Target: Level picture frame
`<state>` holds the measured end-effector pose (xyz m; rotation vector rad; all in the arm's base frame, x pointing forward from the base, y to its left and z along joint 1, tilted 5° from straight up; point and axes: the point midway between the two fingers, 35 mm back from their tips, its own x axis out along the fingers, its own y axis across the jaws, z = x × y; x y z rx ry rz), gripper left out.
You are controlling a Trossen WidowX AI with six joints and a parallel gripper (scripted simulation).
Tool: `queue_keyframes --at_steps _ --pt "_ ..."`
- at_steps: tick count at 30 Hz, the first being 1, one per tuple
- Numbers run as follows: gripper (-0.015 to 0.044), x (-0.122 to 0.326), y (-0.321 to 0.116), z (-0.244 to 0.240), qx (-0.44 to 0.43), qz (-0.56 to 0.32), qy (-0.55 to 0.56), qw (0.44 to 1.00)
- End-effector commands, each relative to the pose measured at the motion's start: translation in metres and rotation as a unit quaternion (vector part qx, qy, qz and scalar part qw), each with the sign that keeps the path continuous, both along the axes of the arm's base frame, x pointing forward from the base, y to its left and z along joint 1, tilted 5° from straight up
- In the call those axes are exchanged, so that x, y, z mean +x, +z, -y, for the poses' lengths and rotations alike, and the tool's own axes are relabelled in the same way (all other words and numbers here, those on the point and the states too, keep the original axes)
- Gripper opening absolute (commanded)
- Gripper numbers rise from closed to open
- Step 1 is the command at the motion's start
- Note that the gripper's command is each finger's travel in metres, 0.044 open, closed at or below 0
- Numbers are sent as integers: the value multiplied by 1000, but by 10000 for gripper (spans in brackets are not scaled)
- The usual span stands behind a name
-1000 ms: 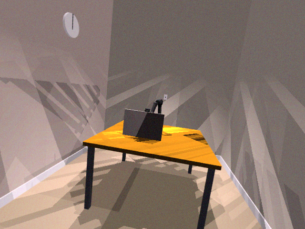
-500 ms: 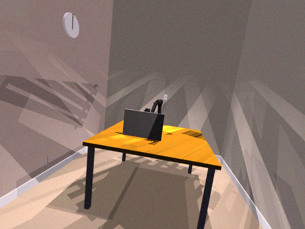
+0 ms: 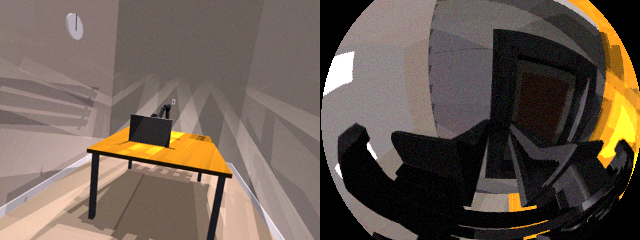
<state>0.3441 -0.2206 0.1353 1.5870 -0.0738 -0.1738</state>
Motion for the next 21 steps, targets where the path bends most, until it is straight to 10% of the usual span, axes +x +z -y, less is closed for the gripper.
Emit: queue_keyframes --at_steps 1,11,21 --pt "0 0 0 0 3 1 0 1000" --pt "260 0 0 0 1 0 0 1000" --pt "260 -89 1 -11 -66 -11 6 998"
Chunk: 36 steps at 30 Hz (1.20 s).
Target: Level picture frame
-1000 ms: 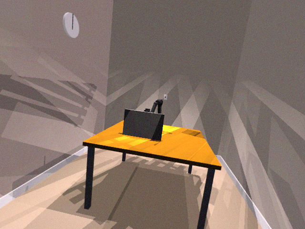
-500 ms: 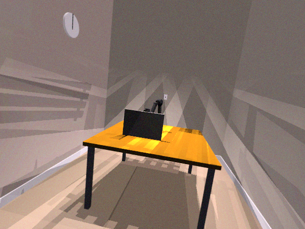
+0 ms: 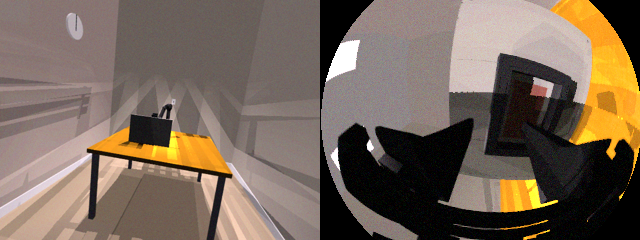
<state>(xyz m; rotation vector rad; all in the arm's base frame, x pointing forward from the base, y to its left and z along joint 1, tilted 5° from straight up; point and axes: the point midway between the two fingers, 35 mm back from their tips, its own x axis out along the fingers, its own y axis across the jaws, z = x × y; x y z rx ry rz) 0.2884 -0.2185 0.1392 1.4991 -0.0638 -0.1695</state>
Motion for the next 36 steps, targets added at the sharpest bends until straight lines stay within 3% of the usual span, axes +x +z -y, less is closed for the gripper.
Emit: queue_keyframes --at_steps 1,6,18,36 --pt "260 -41 -3 -12 -28 -6 2 1000" --pt "260 -43 2 -6 -26 -5 -7 1000" --pt "260 -118 43 -32 -29 -10 2 1000" --pt "260 -119 43 -33 -30 -10 2 1000"
